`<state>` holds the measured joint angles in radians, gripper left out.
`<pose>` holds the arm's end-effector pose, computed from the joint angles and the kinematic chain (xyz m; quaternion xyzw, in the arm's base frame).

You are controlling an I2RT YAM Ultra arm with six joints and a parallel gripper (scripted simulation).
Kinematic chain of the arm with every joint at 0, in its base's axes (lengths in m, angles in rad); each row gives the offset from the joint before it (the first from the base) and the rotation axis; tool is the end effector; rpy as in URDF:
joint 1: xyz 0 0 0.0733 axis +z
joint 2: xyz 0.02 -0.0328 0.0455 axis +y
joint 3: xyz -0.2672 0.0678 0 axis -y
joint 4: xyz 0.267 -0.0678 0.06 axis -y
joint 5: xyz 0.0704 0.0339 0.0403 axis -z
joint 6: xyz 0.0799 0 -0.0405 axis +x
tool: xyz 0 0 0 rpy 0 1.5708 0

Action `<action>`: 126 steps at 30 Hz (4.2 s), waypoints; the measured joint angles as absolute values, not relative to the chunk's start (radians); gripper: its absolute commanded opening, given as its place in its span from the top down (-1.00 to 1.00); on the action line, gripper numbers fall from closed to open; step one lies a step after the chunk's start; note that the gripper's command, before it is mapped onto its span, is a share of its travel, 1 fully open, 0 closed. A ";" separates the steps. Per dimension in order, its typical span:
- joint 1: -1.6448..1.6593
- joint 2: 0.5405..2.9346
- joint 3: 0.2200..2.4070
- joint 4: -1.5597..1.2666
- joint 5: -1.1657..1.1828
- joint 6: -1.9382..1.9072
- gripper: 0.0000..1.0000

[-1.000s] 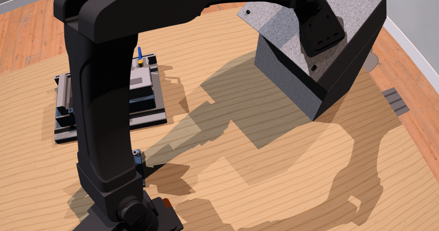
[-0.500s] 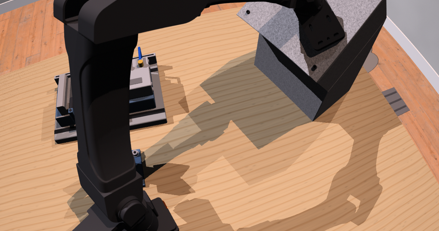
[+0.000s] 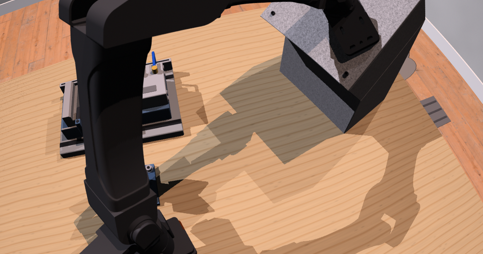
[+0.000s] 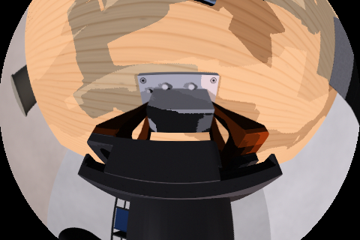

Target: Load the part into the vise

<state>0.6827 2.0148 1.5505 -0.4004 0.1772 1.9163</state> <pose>0.3938 0.3034 0.1806 0.5656 0.7447 0.3096 0.1723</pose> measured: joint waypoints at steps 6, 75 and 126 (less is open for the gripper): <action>0.683 2.015 1.551 -0.400 0.177 1.916 1.00; 0.765 1.612 1.506 -0.753 0.221 1.979 1.00; 0.805 1.528 1.574 -0.941 0.252 2.015 1.00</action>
<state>0.8047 1.5280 1.5742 -0.9405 0.2520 2.0148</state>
